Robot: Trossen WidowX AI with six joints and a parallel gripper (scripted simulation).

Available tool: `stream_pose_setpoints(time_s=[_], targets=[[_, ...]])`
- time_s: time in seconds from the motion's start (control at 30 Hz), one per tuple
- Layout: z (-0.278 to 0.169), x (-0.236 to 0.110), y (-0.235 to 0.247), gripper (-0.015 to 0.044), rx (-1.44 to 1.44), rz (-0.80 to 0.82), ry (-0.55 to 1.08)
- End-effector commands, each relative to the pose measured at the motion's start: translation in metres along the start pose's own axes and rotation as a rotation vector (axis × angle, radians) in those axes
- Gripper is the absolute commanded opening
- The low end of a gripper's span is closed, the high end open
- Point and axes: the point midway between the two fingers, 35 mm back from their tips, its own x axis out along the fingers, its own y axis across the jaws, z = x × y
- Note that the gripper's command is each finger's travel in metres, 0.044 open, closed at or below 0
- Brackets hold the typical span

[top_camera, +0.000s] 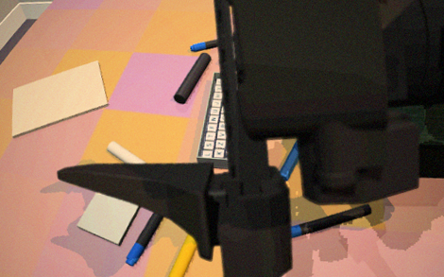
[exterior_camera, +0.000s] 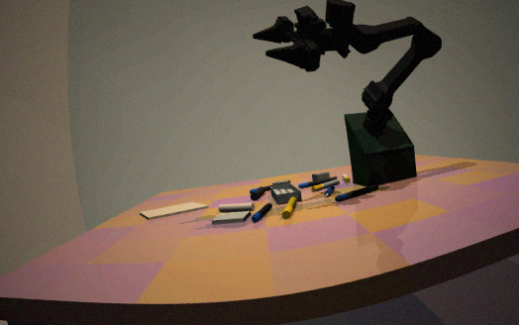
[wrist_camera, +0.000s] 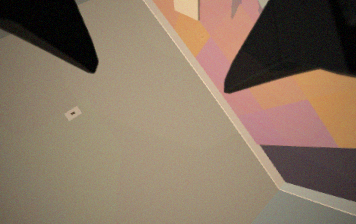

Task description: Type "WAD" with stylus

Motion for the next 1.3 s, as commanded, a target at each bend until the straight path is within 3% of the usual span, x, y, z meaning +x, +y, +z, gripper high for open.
stream_pose_setpoints(time_s=[0.0, 0.3, 0.53, 0.87, 1.27], targets=[[-0.003, 0.001, 0.000, 0.0414, -0.001, 0.003, 0.010], [-0.137, 0.043, 0.012, 0.0177, 0.044, 0.174, 0.524], [-0.246, 0.036, 0.026, 0.0000, 0.239, 0.323, 0.947], [-0.356, -0.019, 0.050, 0.0000, 0.697, 0.458, 1.464], [-0.361, -0.024, 0.052, 0.0000, 0.734, 0.462, 1.494]])
